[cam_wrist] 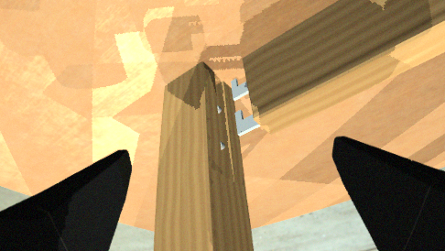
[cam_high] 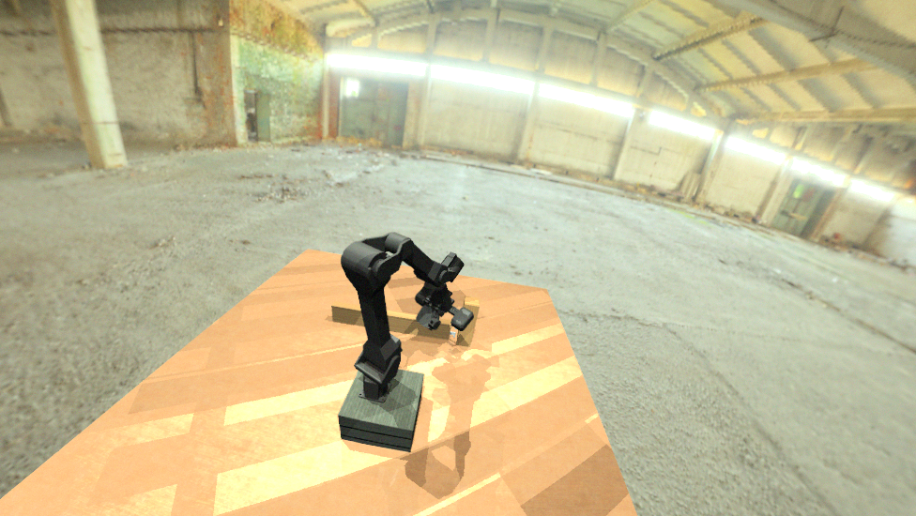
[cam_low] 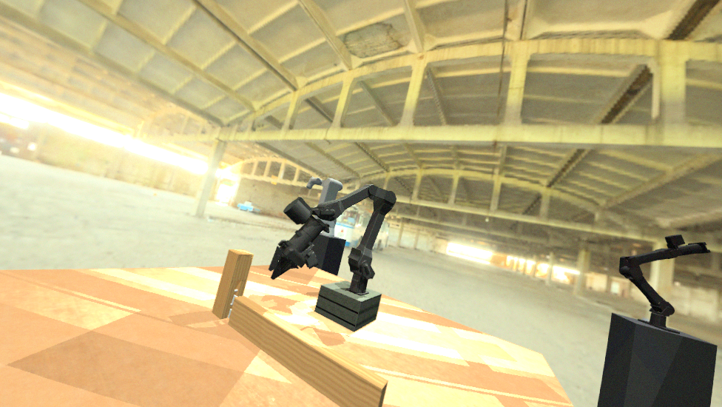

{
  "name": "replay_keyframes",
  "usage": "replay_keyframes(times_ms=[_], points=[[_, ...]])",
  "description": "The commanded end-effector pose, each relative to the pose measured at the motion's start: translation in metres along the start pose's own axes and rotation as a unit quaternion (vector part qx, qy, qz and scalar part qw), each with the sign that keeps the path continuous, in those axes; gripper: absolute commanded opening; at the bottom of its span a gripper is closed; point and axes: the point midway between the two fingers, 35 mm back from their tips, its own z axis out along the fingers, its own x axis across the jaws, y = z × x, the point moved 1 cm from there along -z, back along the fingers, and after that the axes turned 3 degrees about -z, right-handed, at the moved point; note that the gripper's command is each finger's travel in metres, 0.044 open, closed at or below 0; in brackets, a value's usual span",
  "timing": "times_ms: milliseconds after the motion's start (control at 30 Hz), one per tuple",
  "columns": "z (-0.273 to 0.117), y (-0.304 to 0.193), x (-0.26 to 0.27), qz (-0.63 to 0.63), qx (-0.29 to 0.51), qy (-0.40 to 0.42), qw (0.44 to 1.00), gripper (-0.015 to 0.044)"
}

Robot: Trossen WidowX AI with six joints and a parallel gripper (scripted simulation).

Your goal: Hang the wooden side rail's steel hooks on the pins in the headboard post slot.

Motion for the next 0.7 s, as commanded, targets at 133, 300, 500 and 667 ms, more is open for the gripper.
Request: replay_keyframes(times_ms=[133,300,500,667], points=[[0.008,0.001,-0.008,0.248,0.032,0.029,0.968,0.044],[0.01,-0.001,-0.014,0.421,0.068,0.034,0.904,0.044],[0.011,-0.003,-0.021,0.609,0.115,0.019,0.784,0.044],[0.011,-0.004,-0.028,0.743,0.15,-0.011,0.652,0.044]])
